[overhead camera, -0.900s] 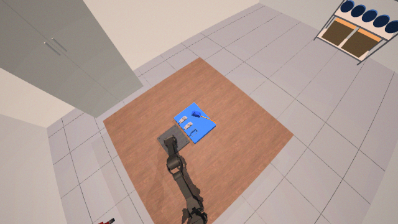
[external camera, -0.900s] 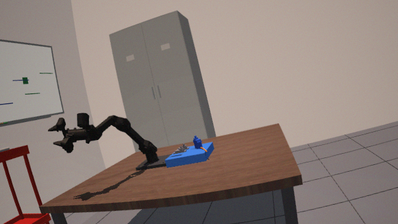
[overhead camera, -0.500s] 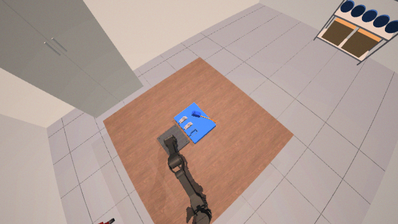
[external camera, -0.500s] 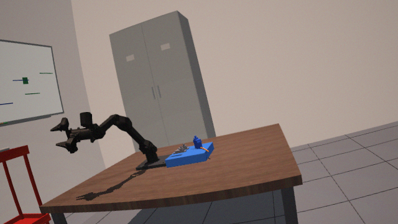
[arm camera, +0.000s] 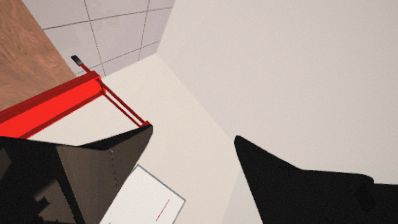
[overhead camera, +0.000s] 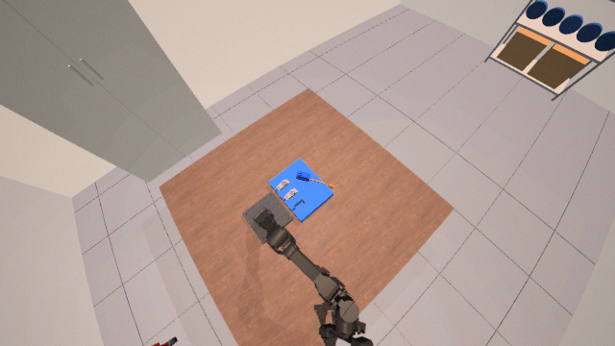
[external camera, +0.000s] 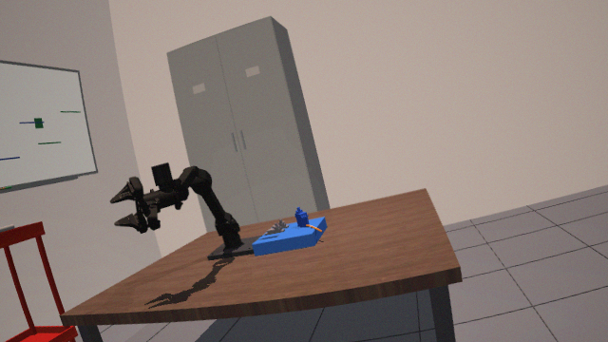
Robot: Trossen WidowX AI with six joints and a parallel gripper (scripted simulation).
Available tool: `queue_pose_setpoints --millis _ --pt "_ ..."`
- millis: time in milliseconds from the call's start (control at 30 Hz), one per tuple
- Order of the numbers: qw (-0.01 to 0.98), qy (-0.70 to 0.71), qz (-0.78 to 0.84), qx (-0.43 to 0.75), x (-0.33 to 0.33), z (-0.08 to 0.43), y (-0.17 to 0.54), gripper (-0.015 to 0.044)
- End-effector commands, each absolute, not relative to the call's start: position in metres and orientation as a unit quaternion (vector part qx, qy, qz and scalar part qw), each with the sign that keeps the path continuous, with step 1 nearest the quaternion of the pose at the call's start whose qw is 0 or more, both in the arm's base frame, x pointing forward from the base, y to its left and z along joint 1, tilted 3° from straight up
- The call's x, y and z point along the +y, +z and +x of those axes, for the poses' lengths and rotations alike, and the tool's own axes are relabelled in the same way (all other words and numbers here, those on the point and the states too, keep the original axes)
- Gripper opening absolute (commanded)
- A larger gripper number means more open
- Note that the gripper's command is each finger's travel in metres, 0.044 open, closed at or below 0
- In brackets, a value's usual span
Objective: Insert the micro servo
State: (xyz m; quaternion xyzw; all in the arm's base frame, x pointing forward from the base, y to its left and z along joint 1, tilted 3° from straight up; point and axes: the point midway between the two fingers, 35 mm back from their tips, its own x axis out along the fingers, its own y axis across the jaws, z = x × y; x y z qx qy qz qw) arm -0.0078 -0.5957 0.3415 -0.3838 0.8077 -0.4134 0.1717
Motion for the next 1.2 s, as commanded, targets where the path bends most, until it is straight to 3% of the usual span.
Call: queue_pose_setpoints --millis 0,667,1167 --pt "0.212 -0.37 -0.432 0.794 -0.591 0.049 0.331 0.044" --pt "0.354 -0.149 -0.608 0.694 -0.496 0.278 0.279 0.044" --pt "0.415 0.058 -0.69 0.59 -0.35 0.391 0.232 0.044"
